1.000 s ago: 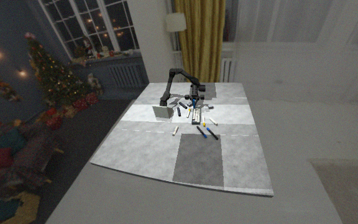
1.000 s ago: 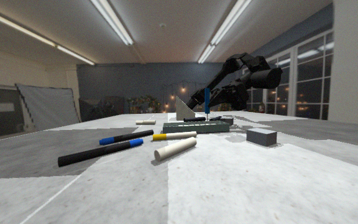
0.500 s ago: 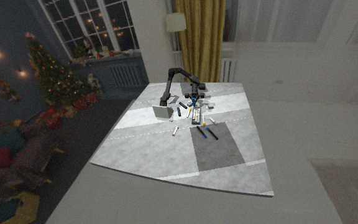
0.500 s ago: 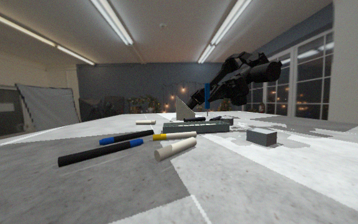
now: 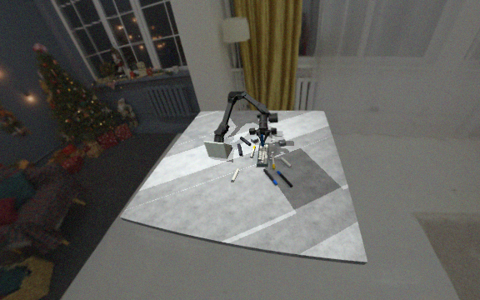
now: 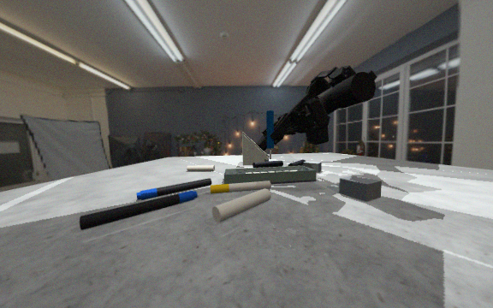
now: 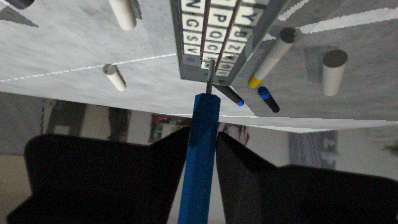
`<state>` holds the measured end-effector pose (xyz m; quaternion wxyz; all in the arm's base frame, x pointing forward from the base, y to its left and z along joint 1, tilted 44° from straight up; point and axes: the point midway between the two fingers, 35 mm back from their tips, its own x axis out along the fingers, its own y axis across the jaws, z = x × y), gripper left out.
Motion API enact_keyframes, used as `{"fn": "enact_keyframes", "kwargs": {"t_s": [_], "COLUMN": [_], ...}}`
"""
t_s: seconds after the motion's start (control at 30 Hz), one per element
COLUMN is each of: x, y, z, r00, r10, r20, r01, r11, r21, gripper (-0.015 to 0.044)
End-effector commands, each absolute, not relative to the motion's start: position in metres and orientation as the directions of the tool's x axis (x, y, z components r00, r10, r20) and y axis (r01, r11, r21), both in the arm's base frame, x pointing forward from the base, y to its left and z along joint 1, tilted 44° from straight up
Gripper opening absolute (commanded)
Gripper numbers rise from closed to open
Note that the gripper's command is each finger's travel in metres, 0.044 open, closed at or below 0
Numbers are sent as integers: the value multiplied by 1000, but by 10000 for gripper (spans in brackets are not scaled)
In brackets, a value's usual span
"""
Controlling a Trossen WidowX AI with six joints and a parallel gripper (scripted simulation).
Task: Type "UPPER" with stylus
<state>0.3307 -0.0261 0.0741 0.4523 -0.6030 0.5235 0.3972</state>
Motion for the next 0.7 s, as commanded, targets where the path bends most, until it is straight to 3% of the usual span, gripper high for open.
{"fn": "enact_keyframes", "kwargs": {"t_s": [0.0,0.33,0.43,0.67], "x": [333,333,334,334], "y": [-24,-14,-13,-12], "z": [67,57,56,54], "r00": [137,137,137,137], "r10": [-268,-268,-267,-267], "r20": [-954,-954,-954,-954], "r01": [-991,-991,-991,-991], "r11": [-51,-51,-51,-51], "r21": [-128,-128,-128,-128], "gripper": [0,0,79,81]}}
